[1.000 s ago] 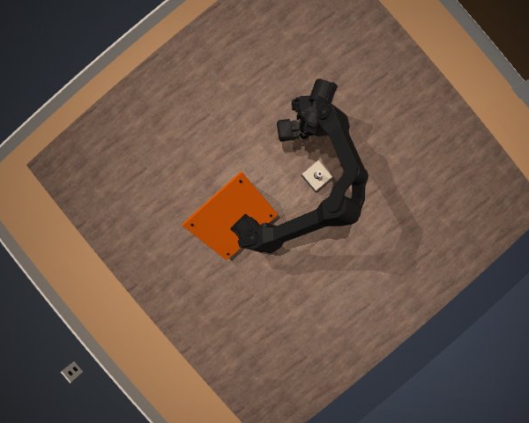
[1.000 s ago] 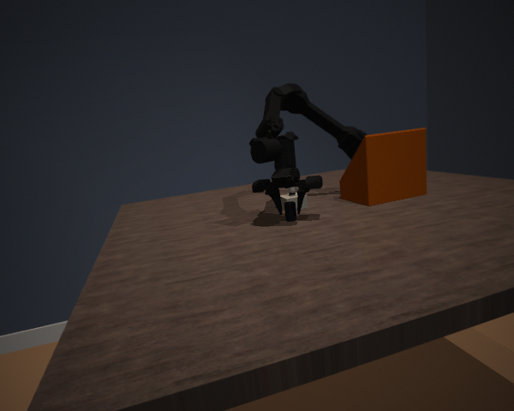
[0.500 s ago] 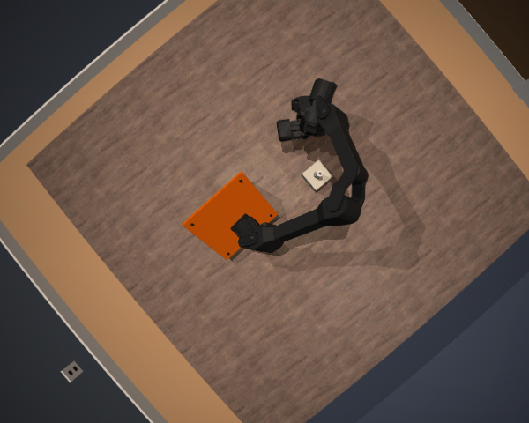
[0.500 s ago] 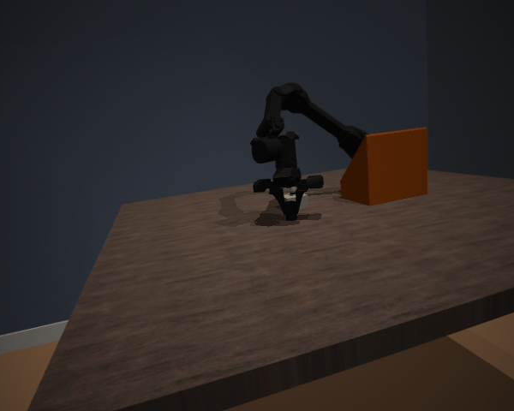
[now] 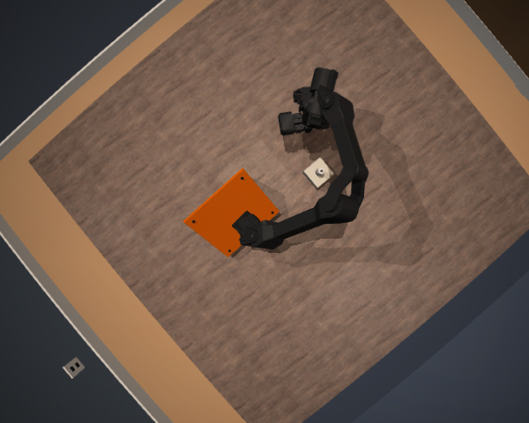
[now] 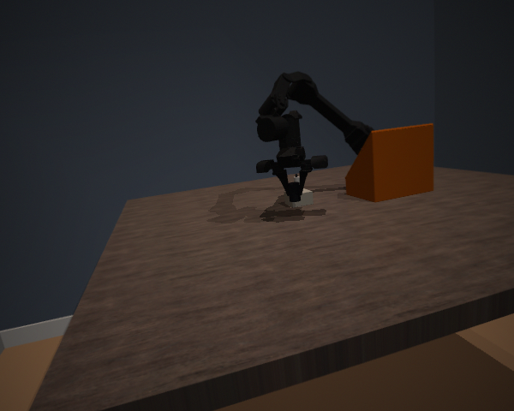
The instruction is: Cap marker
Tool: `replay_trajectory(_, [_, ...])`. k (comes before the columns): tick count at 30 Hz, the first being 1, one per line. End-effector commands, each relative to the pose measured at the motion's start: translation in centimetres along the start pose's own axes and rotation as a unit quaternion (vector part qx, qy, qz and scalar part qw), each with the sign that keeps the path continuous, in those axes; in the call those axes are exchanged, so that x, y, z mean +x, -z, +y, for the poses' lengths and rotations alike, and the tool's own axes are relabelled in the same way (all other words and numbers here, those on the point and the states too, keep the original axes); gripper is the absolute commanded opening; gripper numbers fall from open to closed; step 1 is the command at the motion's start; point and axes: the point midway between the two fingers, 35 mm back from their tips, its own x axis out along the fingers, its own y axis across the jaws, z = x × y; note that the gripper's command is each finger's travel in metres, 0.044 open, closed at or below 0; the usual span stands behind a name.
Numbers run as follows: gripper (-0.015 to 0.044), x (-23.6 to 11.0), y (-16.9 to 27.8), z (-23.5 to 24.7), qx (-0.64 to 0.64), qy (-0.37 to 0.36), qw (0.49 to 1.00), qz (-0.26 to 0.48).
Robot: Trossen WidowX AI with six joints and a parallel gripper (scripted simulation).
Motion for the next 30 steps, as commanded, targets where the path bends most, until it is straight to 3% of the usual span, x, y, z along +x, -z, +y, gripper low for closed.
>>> replay_trajectory(1, [0.0, -1.5, 0.1, -0.2, 0.005, -0.001, 1.0, -0.003])
replay_trajectory(30, [0.0, -5.0, 7.3, -1.6, 0.004, -0.001, 1.0, -0.001])
